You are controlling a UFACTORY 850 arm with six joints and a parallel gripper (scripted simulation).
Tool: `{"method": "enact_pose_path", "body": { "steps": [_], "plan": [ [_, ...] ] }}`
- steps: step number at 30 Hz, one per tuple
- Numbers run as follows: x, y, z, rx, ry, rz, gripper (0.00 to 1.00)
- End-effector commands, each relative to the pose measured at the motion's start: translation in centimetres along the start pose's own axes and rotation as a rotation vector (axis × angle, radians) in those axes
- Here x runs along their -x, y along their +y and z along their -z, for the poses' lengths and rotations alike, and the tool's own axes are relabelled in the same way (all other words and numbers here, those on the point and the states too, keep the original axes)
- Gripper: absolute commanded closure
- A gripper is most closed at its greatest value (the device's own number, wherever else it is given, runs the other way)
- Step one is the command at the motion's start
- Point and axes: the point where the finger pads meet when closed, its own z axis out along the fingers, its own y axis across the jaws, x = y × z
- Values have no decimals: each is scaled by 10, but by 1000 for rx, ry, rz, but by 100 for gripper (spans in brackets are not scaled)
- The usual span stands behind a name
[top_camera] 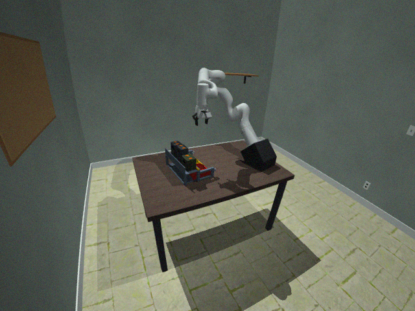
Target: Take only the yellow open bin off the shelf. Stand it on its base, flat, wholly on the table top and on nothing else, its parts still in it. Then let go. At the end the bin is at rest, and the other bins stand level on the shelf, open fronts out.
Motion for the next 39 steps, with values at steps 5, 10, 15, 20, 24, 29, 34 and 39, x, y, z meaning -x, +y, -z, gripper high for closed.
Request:
{"method": "enact_pose_path", "body": {
  "steps": [5, 10, 15, 20, 24, 29, 34, 39],
  "plan": [
    [0, 0, 1, 1, 1, -1, 0],
    [0, -2, 1, 1, 1, -1, 0],
    [0, -2, 1, 1, 1, -1, 0],
    [0, -2, 1, 1, 1, -1, 0],
    [-1, -3, 1, 1, 1, -1, 0],
    [-1, -3, 1, 1, 1, -1, 0],
    [-1, -3, 1, 1, 1, -1, 0],
    [-1, -3, 1, 1, 1, -1, 0]
  ]
}}
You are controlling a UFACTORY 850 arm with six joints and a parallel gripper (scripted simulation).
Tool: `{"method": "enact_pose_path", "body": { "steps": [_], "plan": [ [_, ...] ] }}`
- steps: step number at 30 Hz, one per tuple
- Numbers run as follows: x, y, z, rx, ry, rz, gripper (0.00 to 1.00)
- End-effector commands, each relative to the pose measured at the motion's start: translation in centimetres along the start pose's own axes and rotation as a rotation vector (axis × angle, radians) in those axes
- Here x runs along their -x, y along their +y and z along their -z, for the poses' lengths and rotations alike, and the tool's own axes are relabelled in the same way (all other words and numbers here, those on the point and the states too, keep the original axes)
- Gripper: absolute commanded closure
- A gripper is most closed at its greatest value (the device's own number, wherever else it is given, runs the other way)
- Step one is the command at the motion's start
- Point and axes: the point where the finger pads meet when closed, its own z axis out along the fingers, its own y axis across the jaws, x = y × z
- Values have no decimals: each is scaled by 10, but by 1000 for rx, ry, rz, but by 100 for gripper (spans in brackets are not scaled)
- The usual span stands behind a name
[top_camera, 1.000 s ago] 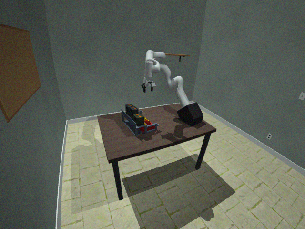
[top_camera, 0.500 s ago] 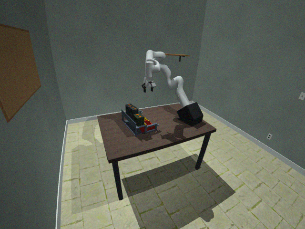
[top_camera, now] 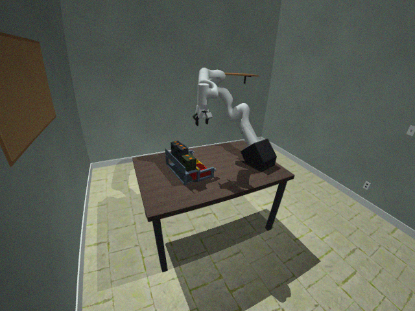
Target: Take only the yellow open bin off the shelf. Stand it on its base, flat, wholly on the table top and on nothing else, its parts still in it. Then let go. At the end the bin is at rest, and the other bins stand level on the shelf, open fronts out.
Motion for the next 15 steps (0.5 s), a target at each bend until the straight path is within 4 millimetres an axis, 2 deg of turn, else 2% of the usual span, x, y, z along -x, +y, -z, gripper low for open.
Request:
{"method": "enact_pose_path", "body": {
  "steps": [1, 5, 15],
  "plan": [
    [0, 0, -9, 1, 1, -1, 0],
    [0, 0, -49, 1, 1, -1, 0],
    [0, 0, -49, 1, 1, -1, 0]
  ]
}}
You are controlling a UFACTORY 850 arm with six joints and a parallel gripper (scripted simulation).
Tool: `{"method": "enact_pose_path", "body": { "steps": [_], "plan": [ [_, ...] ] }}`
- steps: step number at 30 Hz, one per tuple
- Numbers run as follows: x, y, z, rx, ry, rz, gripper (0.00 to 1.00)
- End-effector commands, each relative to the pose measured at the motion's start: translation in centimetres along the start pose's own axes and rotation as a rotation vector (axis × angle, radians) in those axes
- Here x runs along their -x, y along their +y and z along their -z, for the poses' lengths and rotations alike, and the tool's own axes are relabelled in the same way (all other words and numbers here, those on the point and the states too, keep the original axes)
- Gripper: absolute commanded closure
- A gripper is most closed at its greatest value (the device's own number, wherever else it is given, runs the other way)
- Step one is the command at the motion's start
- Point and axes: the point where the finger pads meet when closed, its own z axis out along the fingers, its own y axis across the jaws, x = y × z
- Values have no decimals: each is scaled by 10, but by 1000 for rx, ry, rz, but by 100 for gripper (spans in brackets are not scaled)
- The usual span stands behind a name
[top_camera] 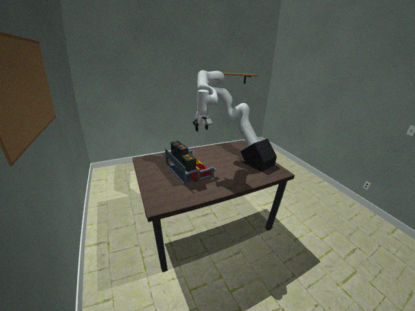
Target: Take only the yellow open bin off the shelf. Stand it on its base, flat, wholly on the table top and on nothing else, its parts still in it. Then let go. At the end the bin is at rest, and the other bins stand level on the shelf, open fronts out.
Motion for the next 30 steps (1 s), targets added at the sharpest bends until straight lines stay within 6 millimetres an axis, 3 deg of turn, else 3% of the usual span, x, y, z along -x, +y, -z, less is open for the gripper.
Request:
{"method": "enact_pose_path", "body": {
  "steps": [1, 2, 7, 19, 24, 30],
  "plan": [
    [0, 1, 0, 1, 0, -1, 0],
    [0, 1, 0, 1, 0, -1, 0],
    [0, 0, -49, 1, 0, -1, 0],
    [0, 0, -49, 1, 0, -1, 0],
    [0, 0, -104, 1, 0, -1, 0],
    [0, 0, -104, 1, 0, -1, 0]
  ]
}}
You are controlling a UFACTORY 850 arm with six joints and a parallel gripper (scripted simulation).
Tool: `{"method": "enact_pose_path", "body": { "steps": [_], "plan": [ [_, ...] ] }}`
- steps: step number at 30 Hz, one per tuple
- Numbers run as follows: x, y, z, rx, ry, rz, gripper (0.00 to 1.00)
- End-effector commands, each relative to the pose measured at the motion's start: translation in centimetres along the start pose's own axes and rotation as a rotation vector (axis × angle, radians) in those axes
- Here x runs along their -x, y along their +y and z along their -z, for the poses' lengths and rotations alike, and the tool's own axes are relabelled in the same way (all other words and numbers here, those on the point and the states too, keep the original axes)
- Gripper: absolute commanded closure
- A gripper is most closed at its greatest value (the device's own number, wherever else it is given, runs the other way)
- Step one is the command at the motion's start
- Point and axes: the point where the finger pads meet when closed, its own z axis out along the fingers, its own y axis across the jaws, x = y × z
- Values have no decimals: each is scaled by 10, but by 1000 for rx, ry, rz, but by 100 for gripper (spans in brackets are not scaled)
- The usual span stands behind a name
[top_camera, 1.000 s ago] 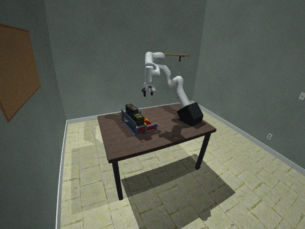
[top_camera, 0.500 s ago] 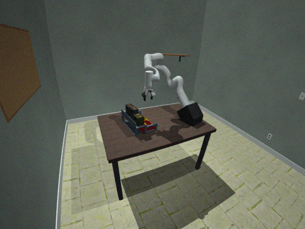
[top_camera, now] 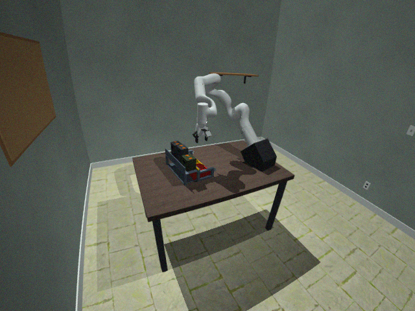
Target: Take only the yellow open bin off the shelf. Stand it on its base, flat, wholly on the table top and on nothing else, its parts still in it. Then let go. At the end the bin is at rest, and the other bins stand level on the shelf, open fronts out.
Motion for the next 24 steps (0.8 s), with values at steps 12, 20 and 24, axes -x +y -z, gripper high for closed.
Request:
{"method": "enact_pose_path", "body": {
  "steps": [12, 20, 24],
  "plan": [
    [0, 2, -56, 4, 0, -2, 0],
    [0, 2, -56, 4, 0, -2, 0],
    [0, 2, -55, 4, 0, -2, 0]
  ]
}}
